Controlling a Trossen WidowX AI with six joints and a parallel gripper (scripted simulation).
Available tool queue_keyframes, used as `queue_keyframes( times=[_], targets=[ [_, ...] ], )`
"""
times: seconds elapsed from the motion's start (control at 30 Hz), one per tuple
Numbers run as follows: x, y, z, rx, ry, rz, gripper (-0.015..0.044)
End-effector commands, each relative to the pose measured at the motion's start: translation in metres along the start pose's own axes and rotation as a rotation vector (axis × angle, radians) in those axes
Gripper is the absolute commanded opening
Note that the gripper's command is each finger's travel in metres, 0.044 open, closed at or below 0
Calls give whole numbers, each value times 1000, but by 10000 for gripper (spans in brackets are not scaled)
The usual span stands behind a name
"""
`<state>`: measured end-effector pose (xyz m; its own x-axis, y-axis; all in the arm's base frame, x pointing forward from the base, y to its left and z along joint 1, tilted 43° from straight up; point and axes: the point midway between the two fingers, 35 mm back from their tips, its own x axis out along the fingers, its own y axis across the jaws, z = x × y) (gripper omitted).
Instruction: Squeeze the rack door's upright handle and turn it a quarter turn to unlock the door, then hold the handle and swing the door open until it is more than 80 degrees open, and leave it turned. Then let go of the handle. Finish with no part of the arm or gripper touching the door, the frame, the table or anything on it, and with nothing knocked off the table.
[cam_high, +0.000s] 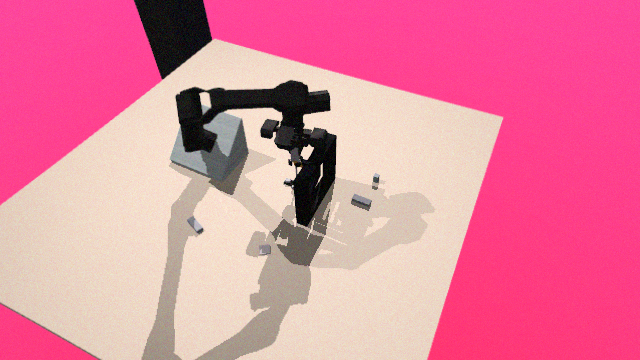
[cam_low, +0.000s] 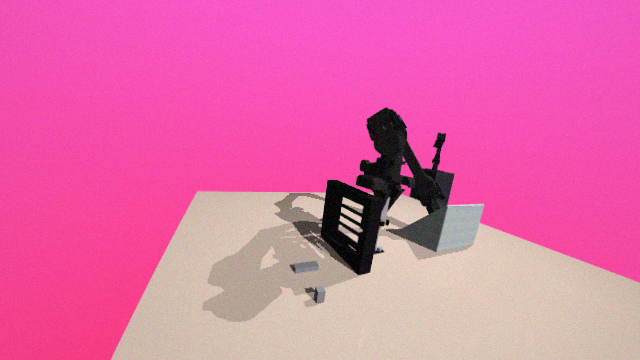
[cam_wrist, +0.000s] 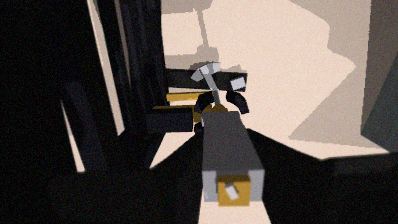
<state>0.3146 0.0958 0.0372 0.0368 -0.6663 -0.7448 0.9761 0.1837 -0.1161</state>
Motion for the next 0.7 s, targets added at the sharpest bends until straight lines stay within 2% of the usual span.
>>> queue_keyframes(
  times=[0.0,0.67],
  targets=[
    [1,-6,3,-110,-9,2,19],
    [1,-44,25,-511,-10,-2,19]
  ],
)
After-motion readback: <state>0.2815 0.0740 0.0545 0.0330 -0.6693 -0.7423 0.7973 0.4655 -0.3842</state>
